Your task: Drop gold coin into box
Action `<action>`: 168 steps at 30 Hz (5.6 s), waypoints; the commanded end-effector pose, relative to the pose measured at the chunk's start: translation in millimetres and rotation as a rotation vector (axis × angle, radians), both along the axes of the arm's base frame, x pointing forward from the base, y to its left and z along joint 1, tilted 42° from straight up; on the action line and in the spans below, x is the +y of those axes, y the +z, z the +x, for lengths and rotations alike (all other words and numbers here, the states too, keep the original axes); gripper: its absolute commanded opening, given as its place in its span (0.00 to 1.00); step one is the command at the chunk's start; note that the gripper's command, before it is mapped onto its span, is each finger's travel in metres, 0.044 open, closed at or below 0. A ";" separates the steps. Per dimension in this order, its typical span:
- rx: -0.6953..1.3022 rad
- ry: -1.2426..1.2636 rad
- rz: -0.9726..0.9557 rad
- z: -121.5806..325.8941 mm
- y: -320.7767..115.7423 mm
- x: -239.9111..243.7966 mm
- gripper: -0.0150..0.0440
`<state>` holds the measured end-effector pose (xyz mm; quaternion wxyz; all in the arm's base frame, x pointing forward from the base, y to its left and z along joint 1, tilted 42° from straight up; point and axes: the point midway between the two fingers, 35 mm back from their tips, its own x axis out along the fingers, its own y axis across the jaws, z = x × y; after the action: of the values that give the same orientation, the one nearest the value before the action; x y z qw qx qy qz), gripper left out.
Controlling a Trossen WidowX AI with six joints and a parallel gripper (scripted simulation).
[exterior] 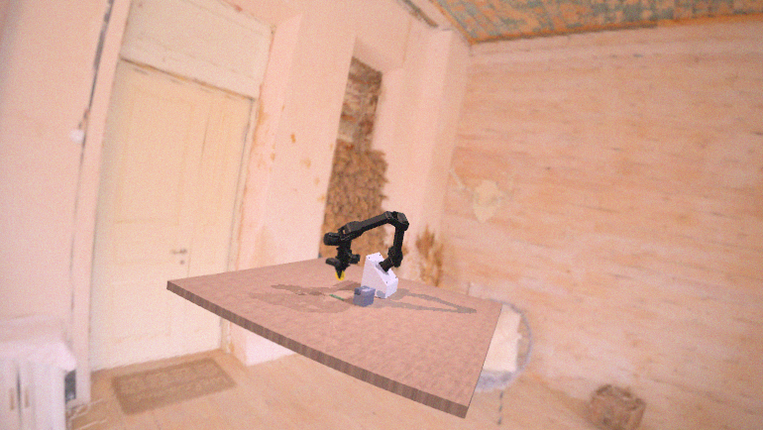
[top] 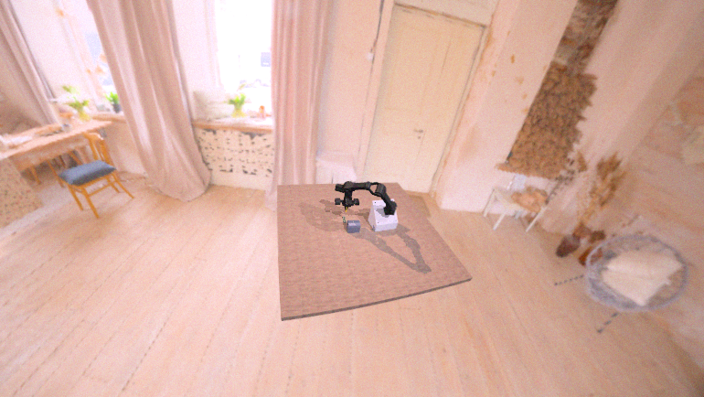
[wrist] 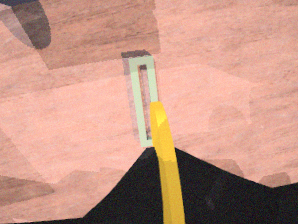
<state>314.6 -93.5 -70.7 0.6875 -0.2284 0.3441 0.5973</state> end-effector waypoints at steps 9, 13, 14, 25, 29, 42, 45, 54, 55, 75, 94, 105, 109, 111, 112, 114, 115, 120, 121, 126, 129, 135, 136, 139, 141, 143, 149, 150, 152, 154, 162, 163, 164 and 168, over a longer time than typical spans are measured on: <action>0.161 -0.187 0.003 1.4 5.7 -5.1 0.25; 0.253 -0.291 0.010 1.6 5.5 -5.6 0.25; 0.276 -0.317 0.012 1.6 5.5 -5.7 0.25; 0.527 -0.602 0.031 2.2 5.0 -7.1 0.25; 0.619 -0.706 0.039 2.4 4.8 -7.7 0.25; 0.916 -1.044 0.063 3.1 4.2 -9.3 0.25; 0.985 -1.122 0.068 3.2 4.0 -9.7 0.25; 1.022 -1.163 0.071 3.5 4.3 -9.6 0.25; 1.022 -1.163 0.071 3.5 5.3 -8.7 0.25; 1.021 -1.165 0.069 0.1 41.3 28.9 0.25; 1.023 -1.162 0.071 -11.7 71.9 66.4 0.25; 1.026 -1.158 0.074 -22.1 87.3 87.6 0.25; 1.027 -1.156 0.075 -25.7 91.5 93.7 0.25; 1.028 -1.156 0.073 -25.4 90.8 93.1 0.26; 1.028 -1.155 0.071 -25.0 89.8 92.1 0.25; 1.029 -1.155 0.067 -24.2 87.8 90.2 0.25; 1.029 -1.155 0.067 -24.2 87.8 90.2 0.25; 1.029 -1.155 0.067 -24.2 87.8 90.2 0.25; 1.029 -1.155 0.067 -24.2 87.8 90.2 0.25; 1.029 -1.155 0.067 -24.8 88.9 91.6 0.25; 1.030 -1.155 0.067 -26.1 90.2 93.1 0.25; 1.033 -1.158 0.068 -26.7 93.0 93.5 0.25; 1.032 -1.158 0.068 -26.3 93.4 93.5 0.25; 1.031 -1.157 0.068 -25.1 94.3 93.7 0.25; 1.031 -1.156 0.068 -24.5 94.6 94.1 0.25; 1.032 -1.154 0.066 -25.4 93.3 93.9 0.25; 1.033 -1.153 0.064 -26.2 91.9 93.7 0.25; 1.033 -1.153 0.064 -26.2 91.9 93.7 0.25; 1.033 -1.153 0.064 -26.1 91.4 94.2 0.25; 1.033 -1.153 0.064 -26.0 90.4 95.1 0.25; 1.039 -1.159 0.065 -26.2 87.5 98.1 0.25; 1.039 -1.159 0.065 -26.3 87.2 98.4 0.25; 1.039 -1.160 0.065 -26.4 86.8 98.7 0.25; 1.039 -1.160 0.065 -26.4 85.5 99.9 0.25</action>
<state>289.1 4.5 16.9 0.6501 0.3131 0.6676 0.1834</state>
